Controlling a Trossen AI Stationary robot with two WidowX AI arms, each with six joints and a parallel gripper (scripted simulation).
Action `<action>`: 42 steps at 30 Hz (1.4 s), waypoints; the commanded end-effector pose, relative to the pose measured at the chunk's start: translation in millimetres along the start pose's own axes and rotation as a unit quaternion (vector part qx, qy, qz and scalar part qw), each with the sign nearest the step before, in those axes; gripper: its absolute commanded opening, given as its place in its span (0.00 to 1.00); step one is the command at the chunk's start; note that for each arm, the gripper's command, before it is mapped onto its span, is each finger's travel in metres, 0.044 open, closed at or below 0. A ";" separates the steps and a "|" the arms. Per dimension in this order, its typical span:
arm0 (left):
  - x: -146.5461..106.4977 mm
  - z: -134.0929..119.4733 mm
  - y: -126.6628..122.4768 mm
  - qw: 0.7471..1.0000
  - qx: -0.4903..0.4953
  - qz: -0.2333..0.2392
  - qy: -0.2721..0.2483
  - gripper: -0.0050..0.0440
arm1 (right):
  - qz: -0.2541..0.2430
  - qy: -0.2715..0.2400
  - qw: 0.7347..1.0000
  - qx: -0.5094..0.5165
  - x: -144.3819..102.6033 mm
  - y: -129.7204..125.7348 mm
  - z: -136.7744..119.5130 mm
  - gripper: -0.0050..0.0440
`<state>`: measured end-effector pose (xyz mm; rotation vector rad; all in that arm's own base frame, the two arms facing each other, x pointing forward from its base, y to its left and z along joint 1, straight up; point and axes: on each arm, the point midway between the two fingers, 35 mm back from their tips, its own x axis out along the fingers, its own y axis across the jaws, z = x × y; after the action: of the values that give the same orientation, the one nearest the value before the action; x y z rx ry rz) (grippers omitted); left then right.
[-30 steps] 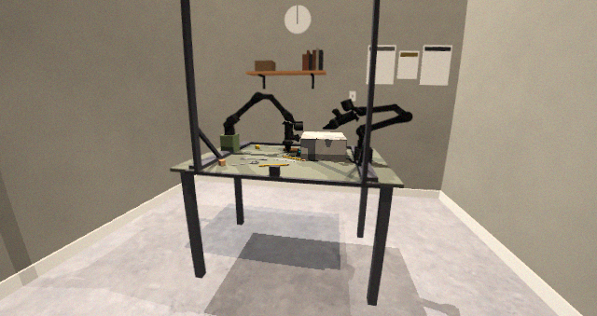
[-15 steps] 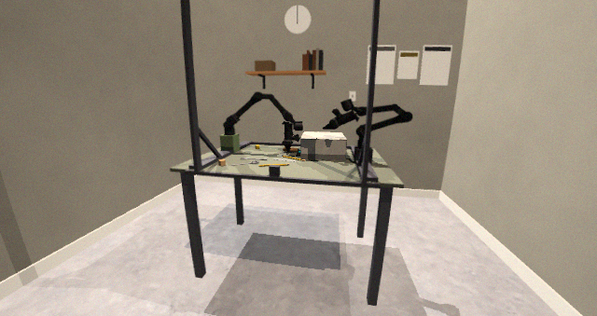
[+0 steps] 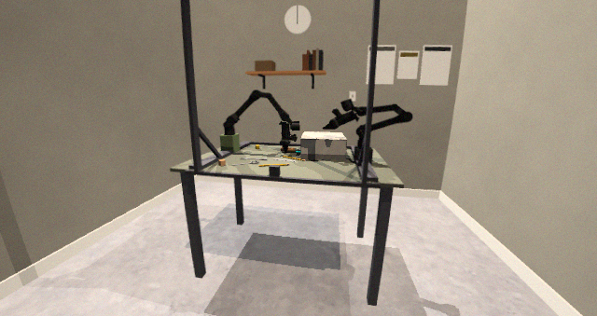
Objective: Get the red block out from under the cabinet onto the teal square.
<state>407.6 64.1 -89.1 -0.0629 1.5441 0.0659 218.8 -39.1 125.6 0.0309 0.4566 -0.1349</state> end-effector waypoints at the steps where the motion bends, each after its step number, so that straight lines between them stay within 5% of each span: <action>1: -5.3 -13.0 4.1 1.000 -0.003 0.003 -0.009 0.34 | -0.001 -0.008 1.000 0.000 -2.1 -0.6 5.9 1.00; 42: -1.7 -179.4 -1.5 1.000 -0.003 0.003 -0.003 0.34 | -0.001 -0.008 1.000 0.000 -2.1 -0.6 5.9 1.00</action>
<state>257.6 49.1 -89.6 -0.0608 1.5037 0.0742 218.8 -39.1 125.6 0.0309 0.4566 -0.1349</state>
